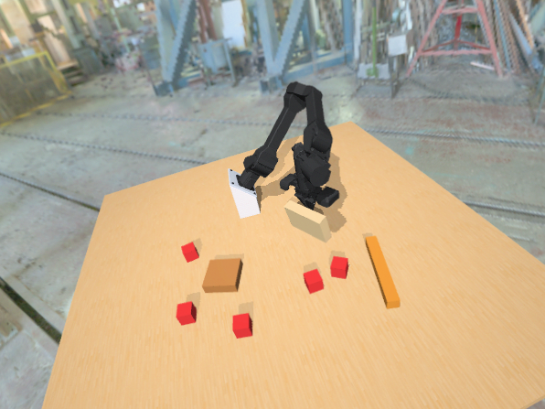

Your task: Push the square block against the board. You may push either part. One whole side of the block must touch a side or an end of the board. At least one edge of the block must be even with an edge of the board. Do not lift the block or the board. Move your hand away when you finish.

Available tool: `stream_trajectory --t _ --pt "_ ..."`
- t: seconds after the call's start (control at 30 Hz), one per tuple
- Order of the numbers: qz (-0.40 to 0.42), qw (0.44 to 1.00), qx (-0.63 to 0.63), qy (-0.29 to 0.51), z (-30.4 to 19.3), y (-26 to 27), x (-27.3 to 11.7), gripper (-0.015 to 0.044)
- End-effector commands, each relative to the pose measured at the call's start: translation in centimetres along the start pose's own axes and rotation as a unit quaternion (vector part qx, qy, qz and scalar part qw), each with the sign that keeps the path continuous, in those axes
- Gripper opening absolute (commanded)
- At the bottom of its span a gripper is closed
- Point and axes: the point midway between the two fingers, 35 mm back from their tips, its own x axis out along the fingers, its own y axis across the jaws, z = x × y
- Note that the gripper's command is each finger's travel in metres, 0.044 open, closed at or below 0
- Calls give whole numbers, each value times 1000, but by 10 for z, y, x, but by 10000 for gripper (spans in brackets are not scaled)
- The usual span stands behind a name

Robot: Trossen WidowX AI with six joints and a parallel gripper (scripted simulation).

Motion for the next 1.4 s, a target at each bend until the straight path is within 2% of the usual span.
stream_trajectory --t 0.0,0.5,1.37 --pt "3 1000 2 -4 -7 0 2 0" --pt "3 1000 2 -4 -30 2 2 0" --pt "2 1000 2 -5 9 1 2 0"
